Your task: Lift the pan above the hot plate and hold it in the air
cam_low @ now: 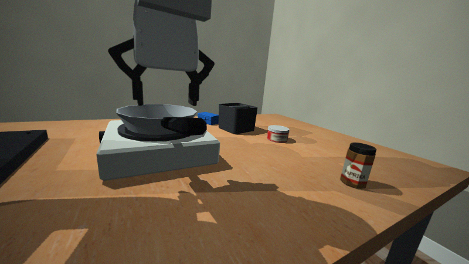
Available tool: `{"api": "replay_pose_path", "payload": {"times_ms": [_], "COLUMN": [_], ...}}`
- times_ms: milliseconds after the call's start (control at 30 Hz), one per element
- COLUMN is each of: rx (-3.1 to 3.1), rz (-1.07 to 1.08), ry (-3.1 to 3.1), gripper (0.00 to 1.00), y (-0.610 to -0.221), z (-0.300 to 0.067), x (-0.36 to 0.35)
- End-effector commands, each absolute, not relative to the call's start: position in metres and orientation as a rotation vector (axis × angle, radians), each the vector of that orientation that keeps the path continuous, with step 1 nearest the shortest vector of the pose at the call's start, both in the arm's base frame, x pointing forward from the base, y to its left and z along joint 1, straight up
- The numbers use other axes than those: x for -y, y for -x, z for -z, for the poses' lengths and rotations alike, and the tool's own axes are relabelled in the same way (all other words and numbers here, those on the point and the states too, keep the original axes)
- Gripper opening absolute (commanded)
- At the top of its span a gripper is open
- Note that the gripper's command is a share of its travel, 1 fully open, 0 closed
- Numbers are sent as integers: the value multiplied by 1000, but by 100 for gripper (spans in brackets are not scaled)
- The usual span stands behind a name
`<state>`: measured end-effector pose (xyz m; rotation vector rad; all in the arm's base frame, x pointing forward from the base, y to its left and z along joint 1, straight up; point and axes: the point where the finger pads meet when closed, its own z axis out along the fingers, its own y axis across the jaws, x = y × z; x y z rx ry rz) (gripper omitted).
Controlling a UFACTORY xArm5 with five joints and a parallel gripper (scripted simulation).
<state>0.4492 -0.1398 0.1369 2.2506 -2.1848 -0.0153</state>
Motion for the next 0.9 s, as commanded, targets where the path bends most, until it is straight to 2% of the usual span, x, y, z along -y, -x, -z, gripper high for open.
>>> {"api": "replay_pose_path", "payload": {"times_ms": [0, 500, 533, 867], "rx": [2188, 2188, 2188, 2188], "rz": [-1, -1, -1, -1], "ry": [-2254, -2254, -2254, -2254], "gripper": [100, 100, 0, 0], "y": [-454, -454, -454, -454], "z": [-99, -93, -93, -93], "x": [141, 141, 141, 141]}}
